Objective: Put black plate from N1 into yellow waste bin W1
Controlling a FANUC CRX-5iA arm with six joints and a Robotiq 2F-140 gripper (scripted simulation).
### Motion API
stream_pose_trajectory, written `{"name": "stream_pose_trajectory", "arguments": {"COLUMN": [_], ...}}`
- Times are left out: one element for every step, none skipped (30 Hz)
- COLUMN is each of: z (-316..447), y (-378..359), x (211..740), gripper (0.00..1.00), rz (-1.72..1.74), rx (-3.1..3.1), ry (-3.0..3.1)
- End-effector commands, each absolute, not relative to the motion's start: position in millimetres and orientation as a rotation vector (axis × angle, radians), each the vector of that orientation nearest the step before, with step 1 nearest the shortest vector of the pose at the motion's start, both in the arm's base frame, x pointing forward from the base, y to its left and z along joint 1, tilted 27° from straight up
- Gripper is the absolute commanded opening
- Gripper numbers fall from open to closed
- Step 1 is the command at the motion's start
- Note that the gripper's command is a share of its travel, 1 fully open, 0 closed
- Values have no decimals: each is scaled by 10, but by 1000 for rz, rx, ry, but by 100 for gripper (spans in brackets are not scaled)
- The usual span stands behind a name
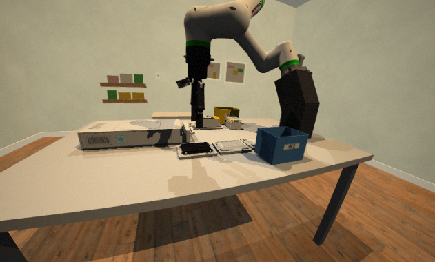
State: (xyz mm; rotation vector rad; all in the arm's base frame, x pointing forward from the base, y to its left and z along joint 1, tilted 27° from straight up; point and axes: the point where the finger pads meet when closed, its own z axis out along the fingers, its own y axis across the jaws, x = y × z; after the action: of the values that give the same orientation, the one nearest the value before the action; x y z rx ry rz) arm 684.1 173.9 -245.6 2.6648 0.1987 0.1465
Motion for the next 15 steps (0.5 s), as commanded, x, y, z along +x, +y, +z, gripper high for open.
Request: {"name": "stream_pose_trajectory", "arguments": {"z": [-2475, -2487, -2499, -2511, -2523, -2535, -2546, -2558, -2570, -2582, -2594, -2606, -2617, -2617, -2617], "y": [1735, 1729, 1723, 1717, 1711, 1705, 1699, 1694, 1688, 1682, 1676, 1670, 1664, 1664, 1664], "x": [6851, 6852, 6854, 6856, 6858, 6860, 6862, 6863, 6865, 6867, 6869, 6871, 6873, 6873, 6873], "gripper": [70, 70, 70, 70, 70, 70, 70, 70, 70, 70, 70, 70, 70, 70, 70], "rz": [149, 149, 149, 149, 149, 149, 149, 149, 149, 149, 149, 149, 149, 149, 149], "rx": [2665, 2665, 2665, 2665, 2665, 2665, 2665, 2665, 2665, 2665, 2665, 2665, 2665, 2665, 2665], "ry": [199, 199, 199, 199, 199, 199, 199, 199, 199, 199, 199, 199, 199, 199, 199]}}
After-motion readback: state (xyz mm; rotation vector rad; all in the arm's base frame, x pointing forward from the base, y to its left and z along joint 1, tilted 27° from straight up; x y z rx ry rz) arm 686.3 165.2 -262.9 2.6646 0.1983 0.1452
